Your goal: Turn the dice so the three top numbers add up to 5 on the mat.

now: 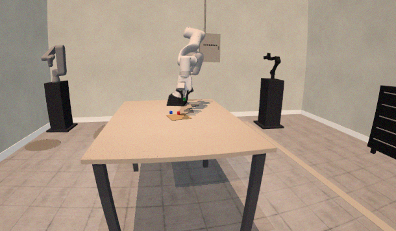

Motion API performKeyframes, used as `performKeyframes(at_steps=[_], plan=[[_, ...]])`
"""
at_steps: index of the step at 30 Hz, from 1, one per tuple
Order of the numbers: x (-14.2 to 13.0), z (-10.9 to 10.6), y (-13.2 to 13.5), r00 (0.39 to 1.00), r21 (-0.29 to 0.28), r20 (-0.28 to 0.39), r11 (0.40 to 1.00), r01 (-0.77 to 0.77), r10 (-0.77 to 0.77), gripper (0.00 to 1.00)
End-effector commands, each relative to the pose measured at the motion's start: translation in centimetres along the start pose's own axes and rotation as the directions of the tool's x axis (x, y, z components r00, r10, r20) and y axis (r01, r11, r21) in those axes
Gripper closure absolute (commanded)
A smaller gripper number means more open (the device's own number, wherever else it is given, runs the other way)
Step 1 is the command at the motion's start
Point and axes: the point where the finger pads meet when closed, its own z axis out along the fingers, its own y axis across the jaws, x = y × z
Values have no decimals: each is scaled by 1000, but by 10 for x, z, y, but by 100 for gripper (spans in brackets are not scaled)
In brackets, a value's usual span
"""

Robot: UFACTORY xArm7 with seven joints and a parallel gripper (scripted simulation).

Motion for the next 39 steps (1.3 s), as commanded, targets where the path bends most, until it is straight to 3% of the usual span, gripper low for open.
performKeyframes(at_steps=[1,16,25,39], plan=[[23,7,38,995,14,9,995,103,-103,85],[23,8,39,994,14,9,994,104,-104,85],[23,19,39,994,14,9,994,104,-104,85],[23,82,38,994,14,9,994,104,-105,85]])
